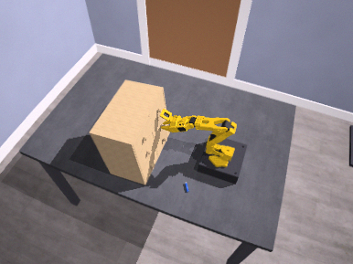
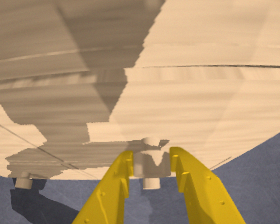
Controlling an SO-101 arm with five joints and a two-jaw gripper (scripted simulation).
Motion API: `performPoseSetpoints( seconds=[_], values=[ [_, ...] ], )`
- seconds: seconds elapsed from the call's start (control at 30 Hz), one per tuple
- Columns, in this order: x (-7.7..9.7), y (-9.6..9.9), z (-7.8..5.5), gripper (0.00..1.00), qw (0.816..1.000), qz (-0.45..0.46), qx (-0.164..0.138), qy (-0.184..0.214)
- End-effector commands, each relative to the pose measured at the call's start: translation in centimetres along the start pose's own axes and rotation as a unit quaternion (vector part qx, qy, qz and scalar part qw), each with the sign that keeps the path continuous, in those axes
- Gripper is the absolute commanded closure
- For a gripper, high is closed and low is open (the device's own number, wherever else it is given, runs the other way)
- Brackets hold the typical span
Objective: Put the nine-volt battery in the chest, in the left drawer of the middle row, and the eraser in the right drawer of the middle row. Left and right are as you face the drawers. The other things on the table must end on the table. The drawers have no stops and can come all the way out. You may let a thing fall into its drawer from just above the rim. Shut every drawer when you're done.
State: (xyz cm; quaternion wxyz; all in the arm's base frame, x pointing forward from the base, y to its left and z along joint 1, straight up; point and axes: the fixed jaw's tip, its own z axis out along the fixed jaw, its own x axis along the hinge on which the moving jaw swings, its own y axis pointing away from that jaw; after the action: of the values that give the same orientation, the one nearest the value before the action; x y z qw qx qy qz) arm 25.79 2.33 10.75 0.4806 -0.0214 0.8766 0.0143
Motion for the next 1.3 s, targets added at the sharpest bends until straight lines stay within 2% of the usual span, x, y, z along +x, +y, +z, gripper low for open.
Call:
performPoseSetpoints(
  seconds=[0.0, 0.9, 1.27],
  values=[
    [0.9, 0.4, 0.6, 1.0, 1.0, 0.001, -0.008, 0.03],
    [0.9, 0.4, 0.6, 1.0, 1.0, 0.001, -0.008, 0.03],
    [0.9, 0.2, -0.4, 1.0, 1.0, -0.002, -0.006, 0.03]
  ],
)
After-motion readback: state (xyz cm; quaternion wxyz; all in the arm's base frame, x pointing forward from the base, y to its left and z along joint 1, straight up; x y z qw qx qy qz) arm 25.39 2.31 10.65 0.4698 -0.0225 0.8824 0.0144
